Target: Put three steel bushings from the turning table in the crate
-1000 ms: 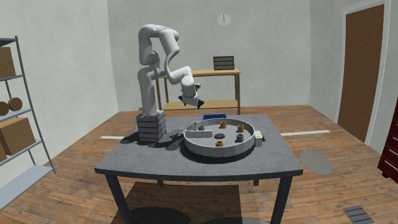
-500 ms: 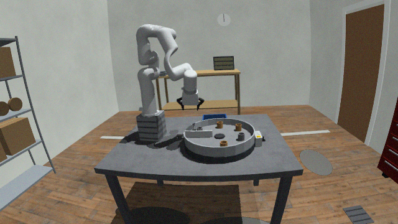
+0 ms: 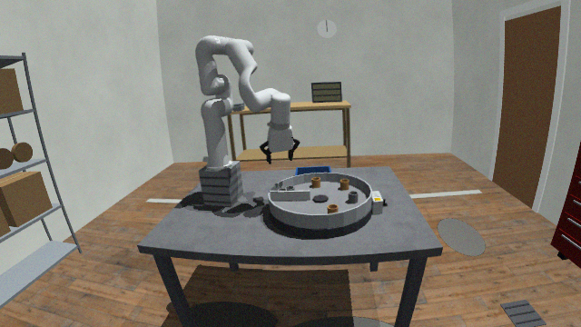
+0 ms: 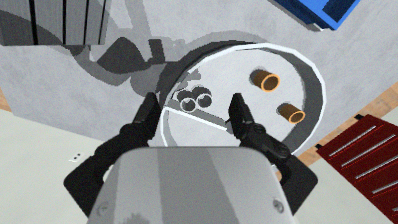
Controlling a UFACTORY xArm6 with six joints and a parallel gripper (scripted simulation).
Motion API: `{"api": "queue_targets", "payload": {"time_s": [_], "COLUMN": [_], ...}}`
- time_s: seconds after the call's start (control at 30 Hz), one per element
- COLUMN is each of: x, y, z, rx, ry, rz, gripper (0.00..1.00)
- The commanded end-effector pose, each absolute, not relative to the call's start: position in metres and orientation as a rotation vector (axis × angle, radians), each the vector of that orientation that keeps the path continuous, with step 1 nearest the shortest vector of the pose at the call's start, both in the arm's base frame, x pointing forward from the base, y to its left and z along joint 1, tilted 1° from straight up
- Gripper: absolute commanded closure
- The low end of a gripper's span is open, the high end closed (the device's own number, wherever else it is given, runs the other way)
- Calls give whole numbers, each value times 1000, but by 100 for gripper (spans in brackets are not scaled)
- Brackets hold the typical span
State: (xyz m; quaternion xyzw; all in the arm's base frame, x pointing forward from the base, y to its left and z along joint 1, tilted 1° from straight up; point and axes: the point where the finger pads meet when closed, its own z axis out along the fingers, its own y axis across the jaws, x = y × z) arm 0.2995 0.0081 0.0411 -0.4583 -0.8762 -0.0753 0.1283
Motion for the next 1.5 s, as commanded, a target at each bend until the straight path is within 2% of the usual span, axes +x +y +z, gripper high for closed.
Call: {"api": "queue_targets", "payload": {"time_s": [0.0, 0.33, 1.03, 1.07, 1.47], "x": [314, 341, 344, 344, 344], "y": [-8, -26, -27, -27, -27], "z": [49, 67, 70, 70, 70], "rx": [-1214, -966, -933, -933, -933], "ry": [-2724, -2991, -3021, -3021, -3021], "rz": [-149, -36, -22, -22, -22], "gripper": [0, 0, 0, 88, 88]}}
